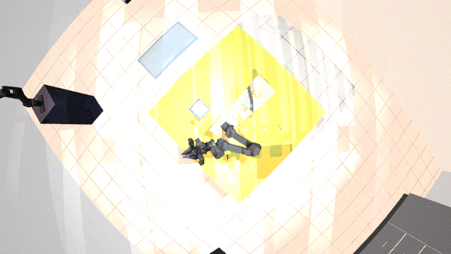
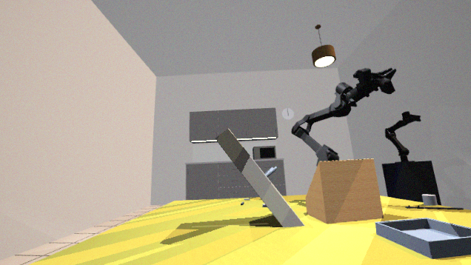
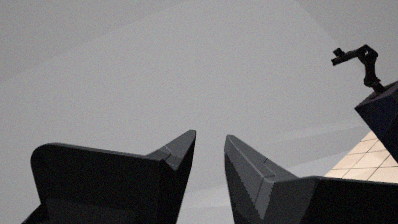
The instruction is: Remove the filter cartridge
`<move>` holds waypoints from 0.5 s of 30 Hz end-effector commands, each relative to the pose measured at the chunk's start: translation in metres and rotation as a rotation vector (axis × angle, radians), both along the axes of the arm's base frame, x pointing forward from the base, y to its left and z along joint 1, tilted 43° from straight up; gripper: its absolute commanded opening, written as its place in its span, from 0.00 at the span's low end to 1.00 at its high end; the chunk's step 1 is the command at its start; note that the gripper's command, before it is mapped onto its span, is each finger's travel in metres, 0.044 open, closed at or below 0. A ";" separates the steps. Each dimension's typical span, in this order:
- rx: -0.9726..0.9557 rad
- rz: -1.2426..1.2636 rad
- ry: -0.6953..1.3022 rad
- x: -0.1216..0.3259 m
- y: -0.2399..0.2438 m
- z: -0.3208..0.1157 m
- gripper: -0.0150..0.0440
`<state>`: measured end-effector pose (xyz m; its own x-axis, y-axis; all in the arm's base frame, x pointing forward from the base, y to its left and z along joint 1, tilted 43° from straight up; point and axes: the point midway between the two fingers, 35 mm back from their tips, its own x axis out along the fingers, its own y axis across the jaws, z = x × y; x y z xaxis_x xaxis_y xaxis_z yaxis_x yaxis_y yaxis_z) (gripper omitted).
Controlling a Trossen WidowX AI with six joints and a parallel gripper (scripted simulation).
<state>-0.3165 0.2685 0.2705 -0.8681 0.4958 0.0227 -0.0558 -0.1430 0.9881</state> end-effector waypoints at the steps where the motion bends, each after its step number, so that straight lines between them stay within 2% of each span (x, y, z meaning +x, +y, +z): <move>1: 0.082 -0.225 -0.165 0.044 0.046 -0.019 0.40; 8: 0.180 -0.581 -0.573 0.146 0.106 -0.055 0.40; 15: 0.162 -0.815 -1.085 0.262 0.124 -0.089 0.40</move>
